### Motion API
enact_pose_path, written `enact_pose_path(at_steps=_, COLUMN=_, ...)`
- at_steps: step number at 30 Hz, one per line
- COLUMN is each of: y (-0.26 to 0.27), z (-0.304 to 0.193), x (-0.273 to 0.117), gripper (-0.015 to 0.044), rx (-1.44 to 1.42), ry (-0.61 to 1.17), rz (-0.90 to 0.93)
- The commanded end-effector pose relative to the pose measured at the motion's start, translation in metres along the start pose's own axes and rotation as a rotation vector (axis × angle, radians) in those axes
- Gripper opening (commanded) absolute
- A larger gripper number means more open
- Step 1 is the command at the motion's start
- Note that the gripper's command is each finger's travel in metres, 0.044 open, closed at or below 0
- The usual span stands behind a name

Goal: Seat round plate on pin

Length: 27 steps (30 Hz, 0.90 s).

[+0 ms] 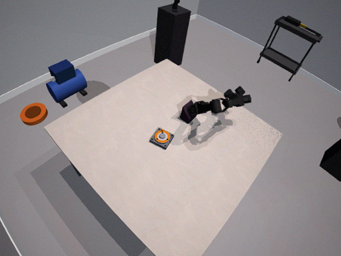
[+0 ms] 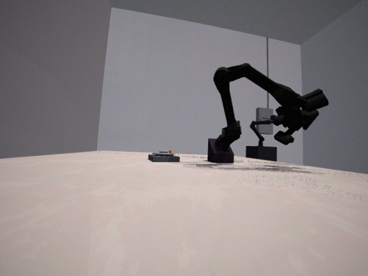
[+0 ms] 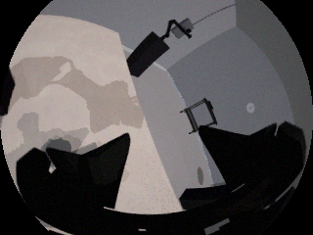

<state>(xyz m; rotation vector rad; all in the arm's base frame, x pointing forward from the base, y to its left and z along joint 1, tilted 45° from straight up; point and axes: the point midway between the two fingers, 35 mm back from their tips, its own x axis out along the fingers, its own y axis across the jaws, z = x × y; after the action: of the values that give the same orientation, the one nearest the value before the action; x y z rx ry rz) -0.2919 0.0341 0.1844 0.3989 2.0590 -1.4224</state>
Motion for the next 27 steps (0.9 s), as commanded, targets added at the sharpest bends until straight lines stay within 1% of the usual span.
enact_pose_path(at_steps=1, y=0.001, z=-0.001, x=0.0, gripper=0.0374, rx=0.01, ry=0.002, rz=0.003)
enact_pose_path(at_steps=3, y=0.012, z=-0.008, x=-0.004, gripper=0.0321, rx=0.093, ry=0.023, rz=0.023)
enact_pose_path(at_steps=8, y=0.026, z=-0.07, x=-0.037, gripper=0.019, rx=0.324, ry=0.212, rz=0.026)
enact_pose_path(at_steps=10, y=0.027, z=-0.079, x=-0.043, gripper=0.0137, rx=0.353, ry=0.24, rz=0.024)
enact_pose_path(at_steps=15, y=0.045, z=-0.133, x=-0.09, gripper=0.0006, rx=0.561, ry=0.446, rz=0.001)
enact_pose_path(at_steps=16, y=0.05, z=-0.143, x=-0.102, gripper=0.0, rx=0.602, ry=0.489, rz=-0.005)
enact_pose_path(at_steps=19, y=0.058, z=-0.156, x=-0.118, gripper=0.0, rx=0.66, ry=0.55, rz=-0.011)
enact_pose_path(at_steps=24, y=0.079, z=-0.189, x=-0.185, gripper=0.0, rx=0.825, ry=0.765, rz=-0.058)
enact_pose_path(at_steps=27, y=0.085, z=-0.19, x=-0.202, gripper=0.0, rx=0.828, ry=0.805, rz=-0.055)
